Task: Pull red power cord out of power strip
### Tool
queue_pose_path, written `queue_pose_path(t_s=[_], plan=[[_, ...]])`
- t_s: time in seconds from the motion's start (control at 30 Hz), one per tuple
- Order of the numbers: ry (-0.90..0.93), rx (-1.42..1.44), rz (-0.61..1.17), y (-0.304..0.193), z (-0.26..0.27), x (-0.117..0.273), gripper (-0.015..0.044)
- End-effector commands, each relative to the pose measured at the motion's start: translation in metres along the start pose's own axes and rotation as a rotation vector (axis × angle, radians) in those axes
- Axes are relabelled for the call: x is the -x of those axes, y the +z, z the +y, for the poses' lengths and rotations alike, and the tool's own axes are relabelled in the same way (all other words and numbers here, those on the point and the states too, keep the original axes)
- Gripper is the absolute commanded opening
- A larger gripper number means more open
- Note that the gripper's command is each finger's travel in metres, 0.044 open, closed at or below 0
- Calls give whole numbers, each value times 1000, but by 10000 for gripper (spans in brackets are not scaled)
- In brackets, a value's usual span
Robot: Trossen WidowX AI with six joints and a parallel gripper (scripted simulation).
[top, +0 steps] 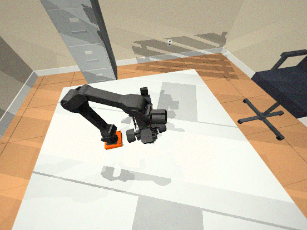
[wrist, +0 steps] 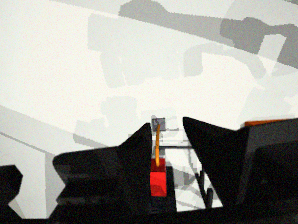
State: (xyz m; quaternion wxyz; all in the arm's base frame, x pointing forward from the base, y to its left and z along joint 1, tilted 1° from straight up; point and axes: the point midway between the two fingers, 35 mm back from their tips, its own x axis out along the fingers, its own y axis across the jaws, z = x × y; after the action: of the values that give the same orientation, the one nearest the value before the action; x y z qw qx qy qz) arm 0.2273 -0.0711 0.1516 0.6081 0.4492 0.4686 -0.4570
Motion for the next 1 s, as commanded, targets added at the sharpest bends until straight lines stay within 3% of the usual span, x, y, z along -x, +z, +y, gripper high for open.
queue_pose_path(t_s=[0.0,0.97], plan=[[-90,-92,140,-57,23,-25,160],[-91,-93,144,-83,26,-21,160]])
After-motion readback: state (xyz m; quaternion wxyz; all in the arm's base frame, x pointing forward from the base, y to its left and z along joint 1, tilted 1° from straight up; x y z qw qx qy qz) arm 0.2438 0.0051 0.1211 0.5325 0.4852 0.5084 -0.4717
